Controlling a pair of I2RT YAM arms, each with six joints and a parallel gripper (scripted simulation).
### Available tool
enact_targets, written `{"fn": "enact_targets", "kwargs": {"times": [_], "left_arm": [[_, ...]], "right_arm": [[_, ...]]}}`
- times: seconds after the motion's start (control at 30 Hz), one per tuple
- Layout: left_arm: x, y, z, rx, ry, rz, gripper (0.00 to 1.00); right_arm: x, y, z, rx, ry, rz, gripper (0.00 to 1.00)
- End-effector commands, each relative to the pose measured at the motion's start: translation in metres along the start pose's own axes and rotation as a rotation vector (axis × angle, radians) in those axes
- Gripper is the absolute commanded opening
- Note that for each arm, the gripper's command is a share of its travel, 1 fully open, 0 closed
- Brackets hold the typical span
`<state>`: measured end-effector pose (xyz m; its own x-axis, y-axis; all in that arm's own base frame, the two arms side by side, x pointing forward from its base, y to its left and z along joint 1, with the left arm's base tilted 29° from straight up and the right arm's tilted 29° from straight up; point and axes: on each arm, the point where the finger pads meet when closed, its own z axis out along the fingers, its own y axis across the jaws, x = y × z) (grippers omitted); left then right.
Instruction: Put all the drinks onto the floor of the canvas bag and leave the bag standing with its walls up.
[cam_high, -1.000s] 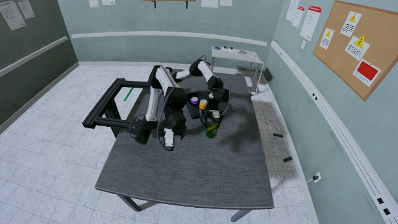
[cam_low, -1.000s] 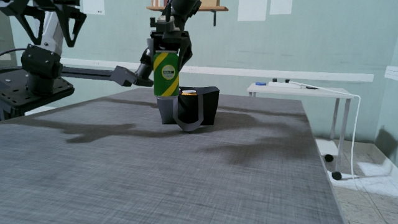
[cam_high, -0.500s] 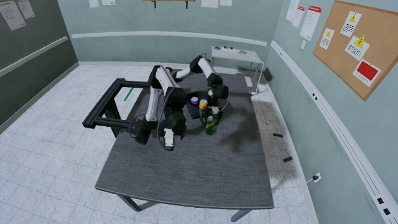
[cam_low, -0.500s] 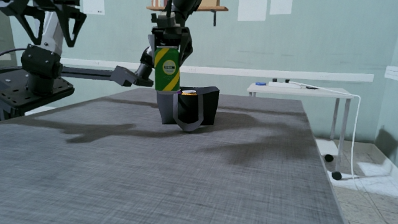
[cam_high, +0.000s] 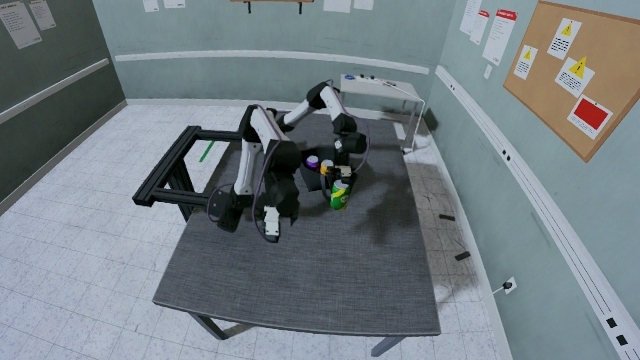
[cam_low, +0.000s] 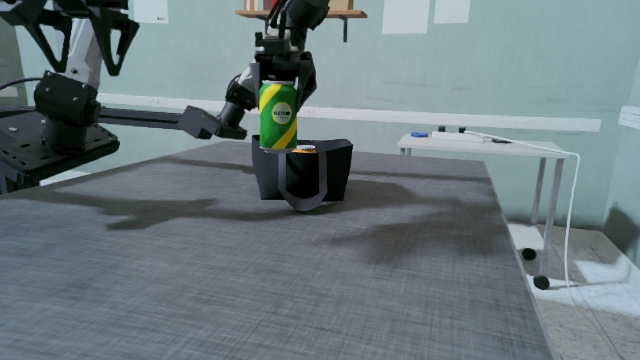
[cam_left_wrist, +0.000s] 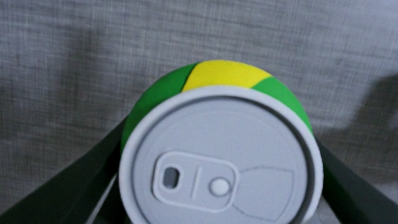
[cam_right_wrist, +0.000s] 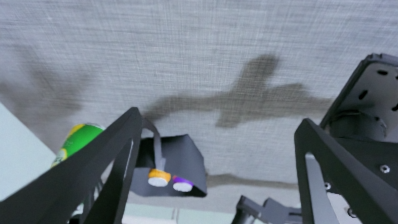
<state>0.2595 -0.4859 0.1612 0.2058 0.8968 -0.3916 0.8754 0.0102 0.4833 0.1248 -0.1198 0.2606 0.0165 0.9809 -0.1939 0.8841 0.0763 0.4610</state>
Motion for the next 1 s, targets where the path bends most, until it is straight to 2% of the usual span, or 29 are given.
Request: {"fn": "enact_targets", "kwargs": {"times": [0.0, 0.17, 0.27, 0.3, 0.33, 0.43, 0.6, 0.7, 0.83, 0.9, 0.97], "left_arm": [[-0.029, 0.032, -0.036, -0.08, -0.18, -0.027, 0.7], [-0.022, 0.026, -0.044, -0.075, -0.189, -0.014, 0.7], [-0.028, 0.024, -0.049, -0.075, -0.197, -0.011, 0.7], [-0.011, 0.032, -0.044, -0.08, -0.177, -0.025, 0.7], [-0.007, 0.031, -0.044, -0.077, -0.172, -0.024, 0.7], [-0.023, 0.014, -0.047, -0.064, -0.198, -0.004, 0.7], [-0.029, 0.018, -0.051, -0.075, -0.216, -0.001, 0.7], [-0.022, 0.014, -0.045, -0.067, -0.2, 0.0, 0.7], [-0.027, 0.022, -0.052, -0.082, -0.218, -0.012, 0.7], [-0.013, 0.016, -0.039, -0.066, -0.184, -0.007, 0.7], [-0.017, 0.024, -0.044, -0.082, -0.198, -0.016, 0.7]], "right_arm": [[0.003, 0.002, -0.004, -0.012, -0.002, -0.012, 0.86], [0.003, 0.002, -0.004, -0.012, -0.002, -0.012, 0.86], [0.003, 0.002, -0.004, -0.012, -0.002, -0.012, 0.86], [0.003, 0.002, -0.004, -0.012, -0.002, -0.012, 0.86], [0.003, 0.002, -0.004, -0.012, -0.002, -0.012, 0.86], [0.003, 0.002, -0.004, -0.012, -0.002, -0.012, 0.86], [0.003, 0.002, -0.004, -0.012, -0.002, -0.012, 0.86], [0.003, 0.002, -0.004, -0.012, -0.002, -0.012, 0.86], [0.003, 0.002, -0.004, -0.012, -0.002, -0.012, 0.86], [0.003, 0.002, -0.004, -0.012, -0.002, -0.012, 0.86], [0.003, 0.002, -0.004, -0.012, -0.002, -0.012, 0.86]]}}
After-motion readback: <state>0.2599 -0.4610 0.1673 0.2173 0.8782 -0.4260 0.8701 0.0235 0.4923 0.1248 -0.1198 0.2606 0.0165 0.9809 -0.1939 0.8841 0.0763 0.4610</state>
